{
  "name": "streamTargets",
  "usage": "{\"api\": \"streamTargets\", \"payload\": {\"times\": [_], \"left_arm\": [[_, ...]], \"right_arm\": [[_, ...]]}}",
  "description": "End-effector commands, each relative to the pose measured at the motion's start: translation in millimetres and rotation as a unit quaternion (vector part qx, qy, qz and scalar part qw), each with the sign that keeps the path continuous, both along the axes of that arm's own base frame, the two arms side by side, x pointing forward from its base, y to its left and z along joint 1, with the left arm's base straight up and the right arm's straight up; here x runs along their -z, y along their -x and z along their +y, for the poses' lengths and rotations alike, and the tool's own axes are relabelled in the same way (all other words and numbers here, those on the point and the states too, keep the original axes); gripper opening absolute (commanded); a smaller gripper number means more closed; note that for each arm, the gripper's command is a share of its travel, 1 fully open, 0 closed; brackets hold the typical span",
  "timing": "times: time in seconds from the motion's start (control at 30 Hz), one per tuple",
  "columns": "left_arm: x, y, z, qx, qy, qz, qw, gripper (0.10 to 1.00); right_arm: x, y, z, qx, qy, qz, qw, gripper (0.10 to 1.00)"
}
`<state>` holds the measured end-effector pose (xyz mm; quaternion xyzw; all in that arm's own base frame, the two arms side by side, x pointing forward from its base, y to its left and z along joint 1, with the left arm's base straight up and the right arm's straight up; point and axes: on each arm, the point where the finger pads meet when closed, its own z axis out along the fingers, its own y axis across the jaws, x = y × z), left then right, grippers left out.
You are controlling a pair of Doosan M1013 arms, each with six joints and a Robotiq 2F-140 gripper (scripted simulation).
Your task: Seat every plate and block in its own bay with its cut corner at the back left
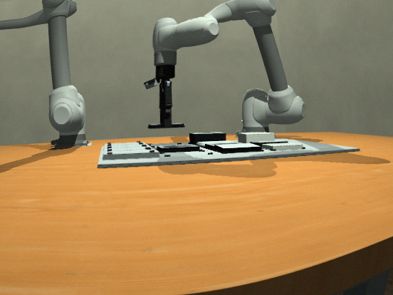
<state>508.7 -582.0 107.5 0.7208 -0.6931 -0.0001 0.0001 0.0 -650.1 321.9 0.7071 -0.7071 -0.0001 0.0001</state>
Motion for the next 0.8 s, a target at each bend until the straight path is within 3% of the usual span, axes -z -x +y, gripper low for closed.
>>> {"api": "streamTargets", "payload": {"times": [0.0,0.77], "left_arm": [[-1.0,0,0,0.0,0.001,-0.001,1.0,0.099],[23.1,0,0,0.0,0.001,-0.001,1.0,0.099]], "right_arm": [[-0.9,0,0,0.0,0.001,0.0,1.0,1.0],[-0.9,0,0,0.0,0.001,0.0,1.0,1.0]]}}
